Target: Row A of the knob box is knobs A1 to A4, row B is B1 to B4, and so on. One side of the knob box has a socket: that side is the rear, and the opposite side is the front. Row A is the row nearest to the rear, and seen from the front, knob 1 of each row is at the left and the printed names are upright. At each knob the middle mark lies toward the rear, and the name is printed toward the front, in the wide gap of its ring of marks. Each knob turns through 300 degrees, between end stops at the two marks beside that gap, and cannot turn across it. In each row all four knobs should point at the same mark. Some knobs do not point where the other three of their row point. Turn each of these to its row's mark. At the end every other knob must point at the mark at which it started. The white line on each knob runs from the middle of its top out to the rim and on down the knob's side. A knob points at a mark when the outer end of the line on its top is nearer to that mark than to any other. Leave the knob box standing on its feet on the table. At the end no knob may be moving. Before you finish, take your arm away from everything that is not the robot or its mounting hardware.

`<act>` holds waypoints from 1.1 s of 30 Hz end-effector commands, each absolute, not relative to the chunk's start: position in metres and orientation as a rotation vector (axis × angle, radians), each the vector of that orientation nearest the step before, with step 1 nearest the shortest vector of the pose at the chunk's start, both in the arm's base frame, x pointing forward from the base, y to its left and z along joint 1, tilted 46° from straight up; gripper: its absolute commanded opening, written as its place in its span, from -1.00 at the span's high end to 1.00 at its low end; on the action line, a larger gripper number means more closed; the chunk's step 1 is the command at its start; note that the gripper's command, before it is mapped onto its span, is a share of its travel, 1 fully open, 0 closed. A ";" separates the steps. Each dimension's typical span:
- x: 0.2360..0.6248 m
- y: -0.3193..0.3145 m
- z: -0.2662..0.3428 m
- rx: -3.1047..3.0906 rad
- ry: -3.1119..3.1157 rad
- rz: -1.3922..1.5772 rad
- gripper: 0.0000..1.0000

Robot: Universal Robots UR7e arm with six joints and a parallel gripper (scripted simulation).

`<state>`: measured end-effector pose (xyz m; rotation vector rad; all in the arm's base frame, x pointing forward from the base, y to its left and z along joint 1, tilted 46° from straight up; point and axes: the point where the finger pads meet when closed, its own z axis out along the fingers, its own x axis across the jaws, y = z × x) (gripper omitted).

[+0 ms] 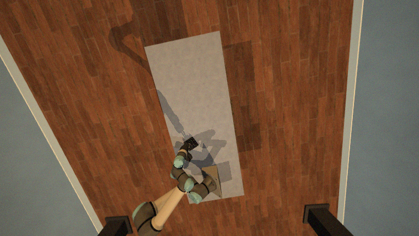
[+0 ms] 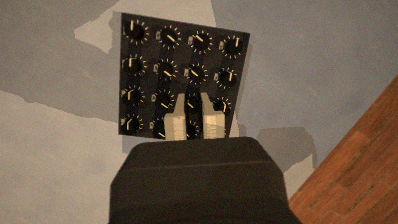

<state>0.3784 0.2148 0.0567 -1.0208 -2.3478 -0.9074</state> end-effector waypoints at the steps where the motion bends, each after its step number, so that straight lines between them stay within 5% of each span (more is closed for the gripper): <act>1: 0.379 0.215 0.057 -0.982 -2.370 -0.923 0.40; 14: 0.379 0.215 0.057 -0.981 -2.370 -0.923 0.40; 15: 0.379 0.215 0.057 -0.981 -2.370 -0.923 0.07; 33: 0.379 0.215 0.057 -0.981 -2.370 -0.923 0.07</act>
